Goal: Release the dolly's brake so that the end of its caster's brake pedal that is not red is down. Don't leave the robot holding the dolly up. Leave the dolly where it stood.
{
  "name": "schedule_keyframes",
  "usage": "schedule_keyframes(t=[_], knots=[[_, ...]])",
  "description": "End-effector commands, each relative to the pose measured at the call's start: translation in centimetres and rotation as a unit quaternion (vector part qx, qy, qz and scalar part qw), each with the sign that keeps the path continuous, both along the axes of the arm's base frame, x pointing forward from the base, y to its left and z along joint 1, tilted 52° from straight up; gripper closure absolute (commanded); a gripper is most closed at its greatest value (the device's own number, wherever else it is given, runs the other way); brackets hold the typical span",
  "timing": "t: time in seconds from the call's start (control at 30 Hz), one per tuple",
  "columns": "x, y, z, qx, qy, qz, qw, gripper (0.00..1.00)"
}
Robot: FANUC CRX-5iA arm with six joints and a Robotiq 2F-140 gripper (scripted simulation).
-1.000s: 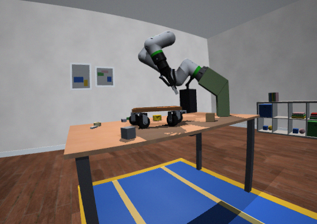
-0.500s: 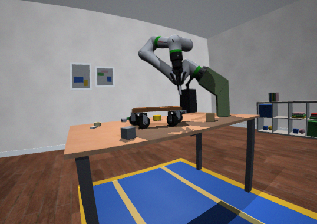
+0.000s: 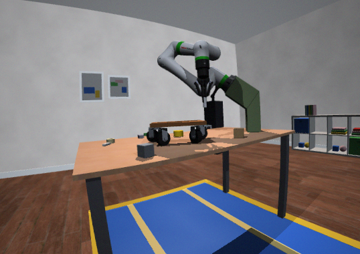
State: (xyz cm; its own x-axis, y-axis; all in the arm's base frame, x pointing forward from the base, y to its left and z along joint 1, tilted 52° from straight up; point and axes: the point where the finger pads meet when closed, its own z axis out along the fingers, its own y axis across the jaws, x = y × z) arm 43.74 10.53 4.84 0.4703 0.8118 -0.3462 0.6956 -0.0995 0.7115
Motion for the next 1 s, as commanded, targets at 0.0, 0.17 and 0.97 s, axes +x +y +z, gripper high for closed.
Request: schedule_keyframes(t=[0.0,0.17,0.97], knots=[[0.0,0.0,0.0,0.018,-0.019,-0.02,0.999,1.0],[0.2,-0.2,-0.2,0.083,-0.089,-0.093,0.988,1.0],[1.7,-1.7,-1.7,0.363,-0.364,-0.424,0.746,1.0]])
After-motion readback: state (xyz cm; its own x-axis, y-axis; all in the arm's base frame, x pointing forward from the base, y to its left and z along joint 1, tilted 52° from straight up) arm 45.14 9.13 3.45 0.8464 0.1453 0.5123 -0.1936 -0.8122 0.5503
